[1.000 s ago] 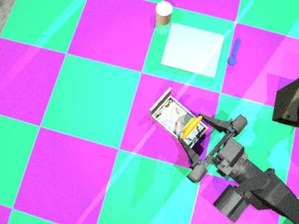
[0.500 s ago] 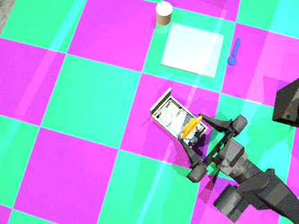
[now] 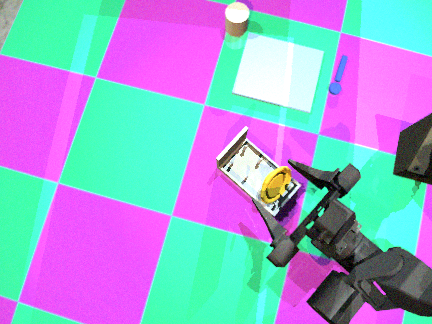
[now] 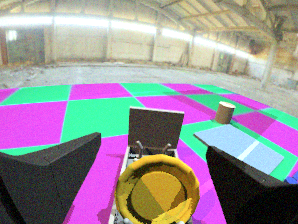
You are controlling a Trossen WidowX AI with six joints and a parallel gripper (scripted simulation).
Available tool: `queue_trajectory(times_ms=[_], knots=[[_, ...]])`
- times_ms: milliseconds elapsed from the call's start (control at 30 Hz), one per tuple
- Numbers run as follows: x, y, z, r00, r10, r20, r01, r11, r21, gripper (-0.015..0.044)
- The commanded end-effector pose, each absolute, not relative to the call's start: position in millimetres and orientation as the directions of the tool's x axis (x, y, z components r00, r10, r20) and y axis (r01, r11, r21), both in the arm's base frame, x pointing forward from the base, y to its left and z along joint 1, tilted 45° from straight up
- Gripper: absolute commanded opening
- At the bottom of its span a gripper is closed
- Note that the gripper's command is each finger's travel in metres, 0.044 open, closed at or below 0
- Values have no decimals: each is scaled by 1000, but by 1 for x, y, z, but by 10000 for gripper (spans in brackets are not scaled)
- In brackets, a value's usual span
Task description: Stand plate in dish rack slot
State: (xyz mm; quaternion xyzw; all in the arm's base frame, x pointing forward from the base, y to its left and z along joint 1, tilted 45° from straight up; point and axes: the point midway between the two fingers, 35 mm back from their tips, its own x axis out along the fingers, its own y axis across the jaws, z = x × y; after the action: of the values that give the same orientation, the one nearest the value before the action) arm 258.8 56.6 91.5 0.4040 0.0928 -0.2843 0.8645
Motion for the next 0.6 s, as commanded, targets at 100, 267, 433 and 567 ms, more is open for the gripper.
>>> queue_trajectory(times_ms=[100, 267, 433, 567], knots=[[255, 20, 130, 822, -414, -391, 566, 520, 640, 400], [249, -2, 153, 830, -417, -370, 553, 535, 638, 400], [252, -7, 149, 807, -425, -409, 590, 571, 571, 400], [256, -14, 143, 766, -438, -471, 636, 620, 459, 400]])
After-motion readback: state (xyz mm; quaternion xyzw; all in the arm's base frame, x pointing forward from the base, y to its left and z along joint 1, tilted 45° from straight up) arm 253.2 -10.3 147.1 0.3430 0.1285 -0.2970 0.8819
